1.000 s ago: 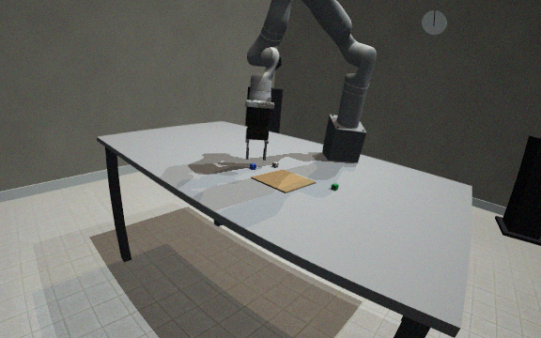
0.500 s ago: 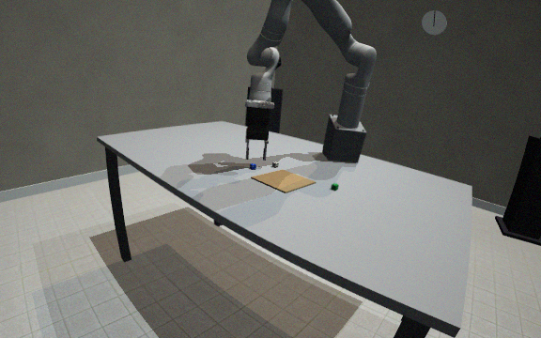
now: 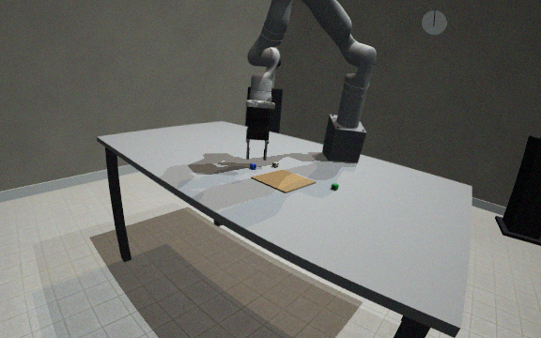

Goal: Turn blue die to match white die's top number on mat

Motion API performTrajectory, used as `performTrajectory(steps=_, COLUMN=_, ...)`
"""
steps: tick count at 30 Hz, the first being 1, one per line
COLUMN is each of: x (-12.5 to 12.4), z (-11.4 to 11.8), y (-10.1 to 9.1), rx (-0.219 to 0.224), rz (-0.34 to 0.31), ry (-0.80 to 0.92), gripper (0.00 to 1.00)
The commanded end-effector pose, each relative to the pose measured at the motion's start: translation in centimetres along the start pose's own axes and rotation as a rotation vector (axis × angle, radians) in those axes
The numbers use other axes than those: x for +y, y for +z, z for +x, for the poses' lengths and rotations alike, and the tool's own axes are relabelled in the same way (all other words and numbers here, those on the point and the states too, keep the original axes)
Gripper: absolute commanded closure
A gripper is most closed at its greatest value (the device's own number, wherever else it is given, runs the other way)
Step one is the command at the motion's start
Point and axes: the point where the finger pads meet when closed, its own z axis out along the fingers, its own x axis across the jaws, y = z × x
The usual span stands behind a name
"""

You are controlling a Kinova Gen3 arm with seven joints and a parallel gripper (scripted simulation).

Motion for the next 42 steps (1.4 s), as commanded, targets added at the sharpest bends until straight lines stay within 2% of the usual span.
performTrajectory(steps=1, x=0.1, z=-0.2, y=-0.1, rx=0.000, rz=0.000, ry=0.002, gripper=0.00)
performTrajectory(steps=8, x=0.5, z=-1.0, y=-0.1, rx=0.000, rz=0.000, ry=0.002, gripper=0.00)
performTrajectory(steps=32, x=2.9, z=-6.5, y=-0.1, rx=0.000, rz=0.000, ry=0.002, gripper=0.00)
performTrajectory(steps=42, x=3.3, z=-7.4, y=-0.1, rx=0.000, rz=0.000, ry=0.002, gripper=0.00)
